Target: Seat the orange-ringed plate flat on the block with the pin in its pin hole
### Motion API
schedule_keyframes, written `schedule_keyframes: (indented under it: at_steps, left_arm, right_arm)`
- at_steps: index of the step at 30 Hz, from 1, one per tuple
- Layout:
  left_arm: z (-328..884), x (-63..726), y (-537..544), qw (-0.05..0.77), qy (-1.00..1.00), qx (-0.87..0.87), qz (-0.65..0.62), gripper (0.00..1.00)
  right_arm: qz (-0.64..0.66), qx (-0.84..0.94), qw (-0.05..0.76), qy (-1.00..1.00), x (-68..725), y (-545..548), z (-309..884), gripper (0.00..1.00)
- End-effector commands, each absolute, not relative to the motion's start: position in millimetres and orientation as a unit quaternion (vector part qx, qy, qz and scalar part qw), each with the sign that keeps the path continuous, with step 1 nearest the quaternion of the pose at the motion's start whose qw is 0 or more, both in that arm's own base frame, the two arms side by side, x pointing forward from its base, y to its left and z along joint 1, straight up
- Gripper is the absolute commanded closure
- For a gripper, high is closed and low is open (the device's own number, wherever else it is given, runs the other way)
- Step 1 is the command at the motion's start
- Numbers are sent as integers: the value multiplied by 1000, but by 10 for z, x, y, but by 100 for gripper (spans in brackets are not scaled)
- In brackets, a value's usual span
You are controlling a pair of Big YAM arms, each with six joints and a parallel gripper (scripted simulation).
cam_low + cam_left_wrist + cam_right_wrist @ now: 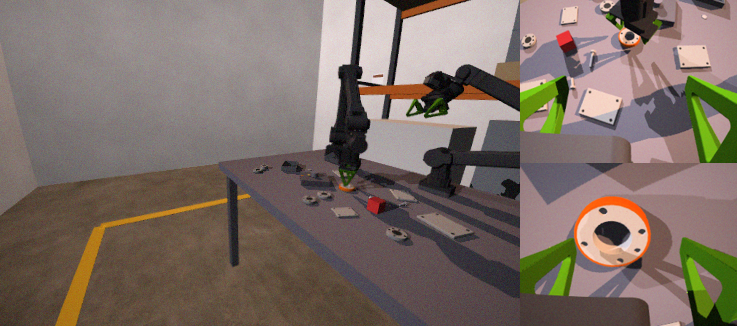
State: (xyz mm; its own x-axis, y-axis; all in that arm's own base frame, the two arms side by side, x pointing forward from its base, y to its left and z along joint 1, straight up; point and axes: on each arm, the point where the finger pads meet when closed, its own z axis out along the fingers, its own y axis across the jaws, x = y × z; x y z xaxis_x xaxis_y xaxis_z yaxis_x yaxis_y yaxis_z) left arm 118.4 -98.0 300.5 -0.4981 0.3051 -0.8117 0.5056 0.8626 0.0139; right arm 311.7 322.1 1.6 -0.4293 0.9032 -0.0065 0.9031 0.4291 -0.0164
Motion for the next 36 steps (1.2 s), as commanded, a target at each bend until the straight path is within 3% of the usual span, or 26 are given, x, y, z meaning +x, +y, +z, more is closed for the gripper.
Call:
schedule_keyframes:
  at_steps: [1, 26, 36]
  left_arm:
    - [3280, 1174, -981, 464, 843, 233, -141, 0]
    - [3280, 1174, -981, 464, 843, 233, -141, 0]
    - [3280, 1174, -981, 464, 843, 233, -141, 0]
  right_arm:
    - [-3, -549, 0, -836, 3290, 3356, 77, 11]
    - [0, -551, 0, -834, 3363, 3346, -224, 11]
    - [-9, -555, -2, -832, 3351, 3348, -135, 28]
